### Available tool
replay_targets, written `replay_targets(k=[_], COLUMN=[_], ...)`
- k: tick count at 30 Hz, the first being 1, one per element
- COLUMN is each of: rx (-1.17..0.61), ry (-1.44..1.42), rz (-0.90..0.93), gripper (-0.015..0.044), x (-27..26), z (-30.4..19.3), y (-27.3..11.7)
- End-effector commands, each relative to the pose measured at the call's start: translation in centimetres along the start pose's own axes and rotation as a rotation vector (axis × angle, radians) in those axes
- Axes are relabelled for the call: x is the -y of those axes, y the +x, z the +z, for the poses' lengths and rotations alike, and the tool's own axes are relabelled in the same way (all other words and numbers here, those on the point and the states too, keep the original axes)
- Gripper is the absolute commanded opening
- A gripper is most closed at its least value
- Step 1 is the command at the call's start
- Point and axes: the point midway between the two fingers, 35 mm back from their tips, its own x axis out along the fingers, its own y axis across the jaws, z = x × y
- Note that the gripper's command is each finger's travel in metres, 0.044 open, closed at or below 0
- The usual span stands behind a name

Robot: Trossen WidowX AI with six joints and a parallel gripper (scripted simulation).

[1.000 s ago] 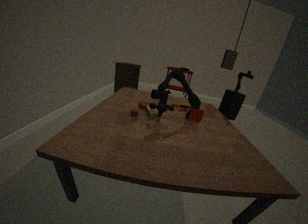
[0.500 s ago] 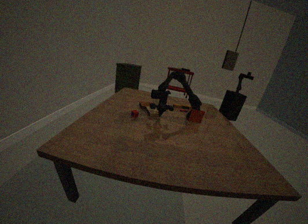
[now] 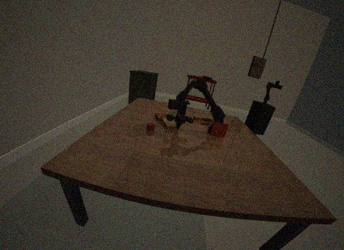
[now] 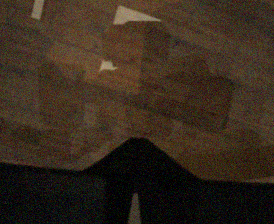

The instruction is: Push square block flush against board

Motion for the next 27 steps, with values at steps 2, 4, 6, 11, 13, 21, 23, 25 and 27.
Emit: replay_targets(k=[2,4,6,11,13,21,23,25,27], rx=[-0.009,-0.009,-0.008,-0.008,-0.008,-0.009,-0.009,-0.009,-0.009], ry=[-0.002,-0.002,-0.002,-0.002,-0.002,-0.001,-0.001,-0.001,-0.001], rz=[0.007,0.007,0.007,0.007,0.007,0.008,0.008,0.008,0.008], gripper=[0.0,0.0,0.0,0.0,0.0,0.0,0.0,0.0,0.0], x=[0.0,0.0,0.0,0.1,0.1,0.1,0.1,0.1,0.1], z=[-0.8,-0.8,-0.7,0.0,0.3,1.6,2.0,2.3,2.6], y=[0.2,0.2,0.2,0.2,0.3,0.3,0.3,0.3,0.3])
